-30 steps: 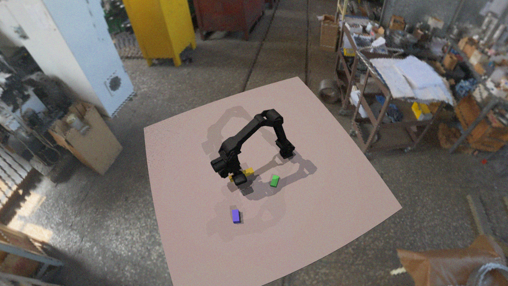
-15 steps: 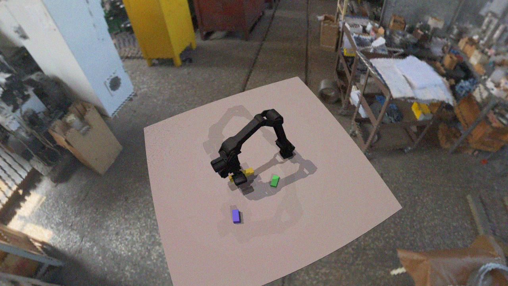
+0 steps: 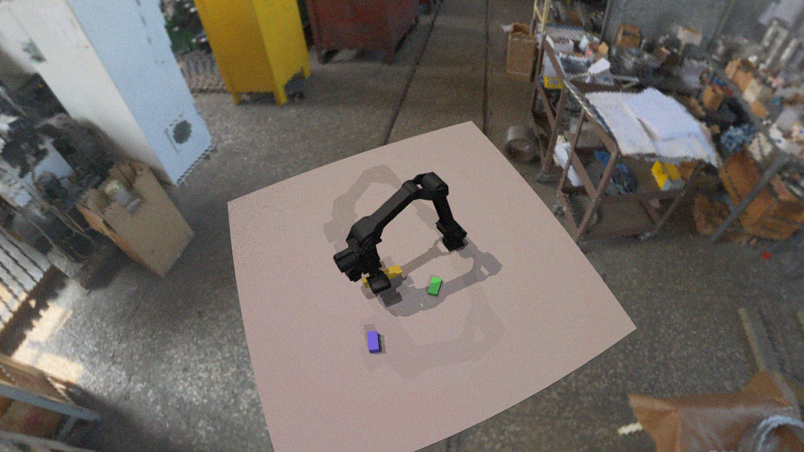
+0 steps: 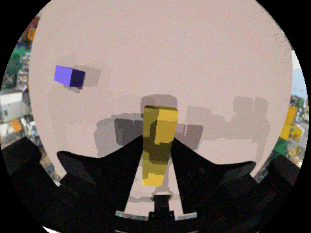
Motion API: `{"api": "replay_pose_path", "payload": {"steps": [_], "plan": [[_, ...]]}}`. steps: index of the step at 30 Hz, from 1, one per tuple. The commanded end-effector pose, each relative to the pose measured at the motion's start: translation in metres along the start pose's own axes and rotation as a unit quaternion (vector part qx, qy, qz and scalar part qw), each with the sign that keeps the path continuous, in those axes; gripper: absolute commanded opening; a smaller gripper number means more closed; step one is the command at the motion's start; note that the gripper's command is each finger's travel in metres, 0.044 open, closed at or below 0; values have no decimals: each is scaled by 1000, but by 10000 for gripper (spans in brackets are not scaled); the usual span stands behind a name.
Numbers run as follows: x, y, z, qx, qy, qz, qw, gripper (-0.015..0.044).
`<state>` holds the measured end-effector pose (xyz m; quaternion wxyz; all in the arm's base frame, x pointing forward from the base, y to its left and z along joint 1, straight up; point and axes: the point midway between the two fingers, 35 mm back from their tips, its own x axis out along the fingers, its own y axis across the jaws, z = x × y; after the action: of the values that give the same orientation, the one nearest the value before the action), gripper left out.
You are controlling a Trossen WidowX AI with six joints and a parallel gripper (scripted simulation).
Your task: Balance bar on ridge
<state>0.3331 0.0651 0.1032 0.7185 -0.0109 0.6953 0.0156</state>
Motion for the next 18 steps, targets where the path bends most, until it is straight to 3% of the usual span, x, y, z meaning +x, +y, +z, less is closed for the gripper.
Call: {"api": "replay_pose_path", "payload": {"steps": [1,18], "plan": [[2,0,0,1,1,0,1000,0],[1,0,0,1,1,0,1000,0]]}}
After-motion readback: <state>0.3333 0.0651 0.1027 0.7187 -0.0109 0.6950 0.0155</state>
